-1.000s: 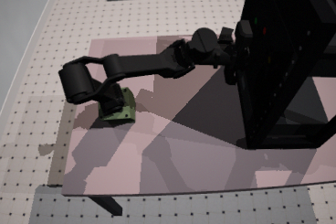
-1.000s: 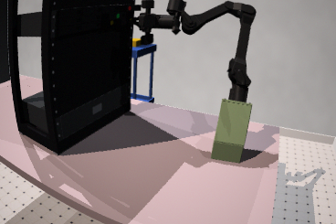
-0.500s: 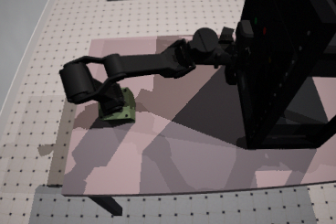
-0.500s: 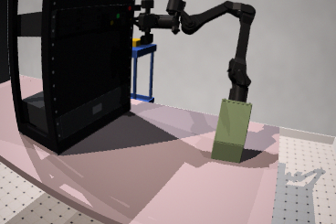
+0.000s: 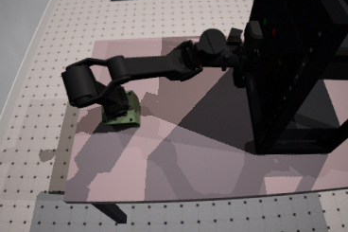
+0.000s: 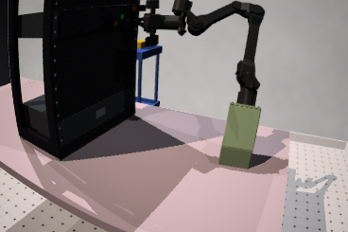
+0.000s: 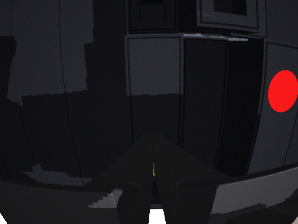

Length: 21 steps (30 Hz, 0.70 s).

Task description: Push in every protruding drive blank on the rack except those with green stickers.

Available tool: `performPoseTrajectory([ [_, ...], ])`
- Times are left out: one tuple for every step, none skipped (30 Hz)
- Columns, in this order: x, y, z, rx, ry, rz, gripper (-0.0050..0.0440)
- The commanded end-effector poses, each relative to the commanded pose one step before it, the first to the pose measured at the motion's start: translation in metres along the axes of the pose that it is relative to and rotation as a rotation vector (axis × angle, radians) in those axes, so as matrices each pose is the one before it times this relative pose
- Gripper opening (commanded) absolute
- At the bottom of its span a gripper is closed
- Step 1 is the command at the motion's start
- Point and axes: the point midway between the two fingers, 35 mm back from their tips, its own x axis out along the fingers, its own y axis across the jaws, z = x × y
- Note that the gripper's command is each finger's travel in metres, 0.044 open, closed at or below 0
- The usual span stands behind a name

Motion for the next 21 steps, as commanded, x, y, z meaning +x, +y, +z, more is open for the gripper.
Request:
performPoseTrajectory([
  [0.00224, -0.01513, -0.00489, 0.0160, 0.00694, -0.03574, 0.0000],
  [0.00056, -0.00037, -0.00005, 0.0000, 0.00000, 0.00000, 0.0000],
  [0.00062, -0.00041, -0.00006, 0.0000, 0.00000, 0.00000, 0.0000],
  [0.00056, -0.00037, -0.00005, 0.0000, 0.00000, 0.00000, 0.0000],
  [0.00040, -0.00026, -0.00004, 0.0000, 0.00000, 0.00000, 0.0000],
  [0.00019, -0.00013, -0.00002, 0.0000, 0.00000, 0.00000, 0.0000],
  [0.00003, -0.00002, 0.00000, 0.0000, 0.00000, 0.00000, 0.0000],
  [0.00000, 0.00000, 0.00000, 0.0000, 0.00000, 0.00000, 0.0000],
  [0.00000, 0.00000, 0.00000, 0.0000, 0.00000, 0.00000, 0.0000],
  [0.00000, 0.00000, 0.00000, 0.0000, 0.00000, 0.00000, 0.0000],
  [0.00000, 0.00000, 0.00000, 0.0000, 0.00000, 0.00000, 0.0000],
  [0.00000, 0.00000, 0.00000, 0.0000, 0.00000, 0.00000, 0.0000],
  [0.00000, 0.00000, 0.00000, 0.0000, 0.00000, 0.00000, 0.0000],
  [0.00000, 0.00000, 0.00000, 0.0000, 0.00000, 0.00000, 0.0000],
  [0.00000, 0.00000, 0.00000, 0.0000, 0.00000, 0.00000, 0.0000],
  [0.00000, 0.00000, 0.00000, 0.0000, 0.00000, 0.00000, 0.0000],
  [0.00000, 0.00000, 0.00000, 0.0000, 0.00000, 0.00000, 0.0000],
  [0.00000, 0.00000, 0.00000, 0.0000, 0.00000, 0.00000, 0.0000],
  [0.00000, 0.00000, 0.00000, 0.0000, 0.00000, 0.00000, 0.0000],
  [0.00000, 0.00000, 0.00000, 0.0000, 0.00000, 0.00000, 0.0000],
  [0.00000, 0.00000, 0.00000, 0.0000, 0.00000, 0.00000, 0.0000],
])
